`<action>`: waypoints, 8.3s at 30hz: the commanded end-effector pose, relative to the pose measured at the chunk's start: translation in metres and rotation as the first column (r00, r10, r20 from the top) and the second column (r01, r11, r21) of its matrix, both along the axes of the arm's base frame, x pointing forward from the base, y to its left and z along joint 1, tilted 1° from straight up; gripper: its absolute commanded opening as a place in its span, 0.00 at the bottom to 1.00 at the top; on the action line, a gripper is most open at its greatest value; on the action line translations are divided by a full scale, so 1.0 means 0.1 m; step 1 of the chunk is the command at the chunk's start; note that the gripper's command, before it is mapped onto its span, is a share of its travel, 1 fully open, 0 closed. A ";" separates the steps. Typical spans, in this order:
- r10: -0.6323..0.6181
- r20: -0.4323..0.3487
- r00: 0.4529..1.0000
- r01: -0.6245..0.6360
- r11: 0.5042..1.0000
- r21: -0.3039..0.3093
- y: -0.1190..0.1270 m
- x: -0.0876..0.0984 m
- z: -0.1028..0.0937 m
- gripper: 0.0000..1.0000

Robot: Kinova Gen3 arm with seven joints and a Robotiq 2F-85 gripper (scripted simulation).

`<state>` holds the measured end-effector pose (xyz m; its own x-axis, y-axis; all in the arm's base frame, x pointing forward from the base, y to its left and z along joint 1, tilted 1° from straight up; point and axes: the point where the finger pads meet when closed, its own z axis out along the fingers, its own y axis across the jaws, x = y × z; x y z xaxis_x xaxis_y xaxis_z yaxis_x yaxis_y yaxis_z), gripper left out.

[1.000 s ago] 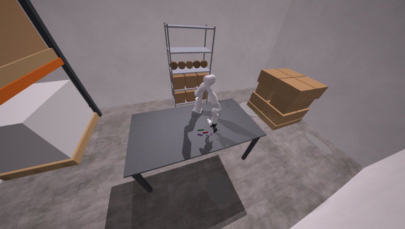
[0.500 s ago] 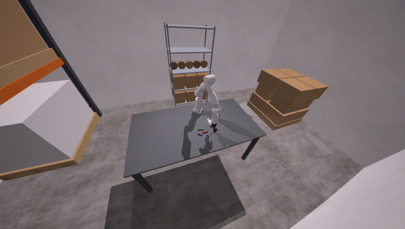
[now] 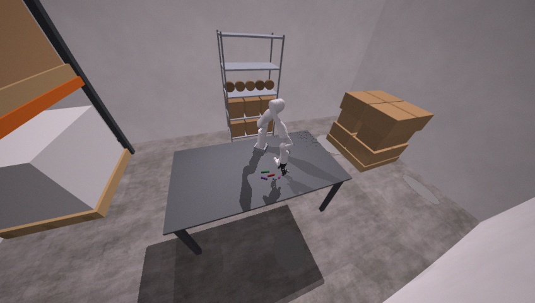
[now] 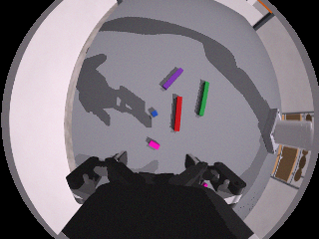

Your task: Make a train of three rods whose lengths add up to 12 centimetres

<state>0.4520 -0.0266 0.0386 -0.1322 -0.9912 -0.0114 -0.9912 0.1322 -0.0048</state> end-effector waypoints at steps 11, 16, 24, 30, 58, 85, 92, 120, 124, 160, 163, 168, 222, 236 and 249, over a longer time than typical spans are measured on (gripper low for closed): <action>-0.033 0.011 0.999 0.033 0.999 0.003 0.01 0.04 0.02 1.00; -0.145 0.008 0.989 0.145 0.989 0.006 0.01 0.03 0.02 1.00; -0.398 0.000 0.917 0.398 0.917 0.008 0.02 0.02 0.02 1.00; -0.624 0.002 0.781 0.624 0.781 0.015 0.02 0.04 0.03 1.00; -0.719 0.001 0.695 0.719 0.695 0.018 0.02 0.05 0.03 1.00; -0.719 0.001 0.695 0.719 0.695 0.018 0.02 0.05 0.03 1.00; -0.719 0.001 0.695 0.719 0.695 0.018 0.02 0.05 0.03 1.00; -0.719 0.001 0.695 0.719 0.695 0.018 0.02 0.05 0.03 1.00; -0.719 0.001 0.695 0.719 0.695 0.018 0.02 0.05 0.03 1.00; -0.855 -0.018 0.519 0.855 0.519 -0.007 -0.01 -0.03 -0.02 1.00; -0.893 -0.024 0.450 0.893 0.450 -0.021 -0.02 -0.07 -0.03 1.00; -0.953 -0.025 0.303 0.952 0.304 -0.035 -0.03 -0.11 -0.05 1.00; 0.171 0.005 -0.985 -0.171 -0.985 -0.022 -0.10 -0.06 0.04 1.00; 0.389 -0.015 -0.921 -0.389 -0.921 -0.028 -0.09 0.01 0.09 1.00; 0.442 -0.021 -0.897 -0.442 -0.897 -0.032 -0.09 0.03 0.10 1.00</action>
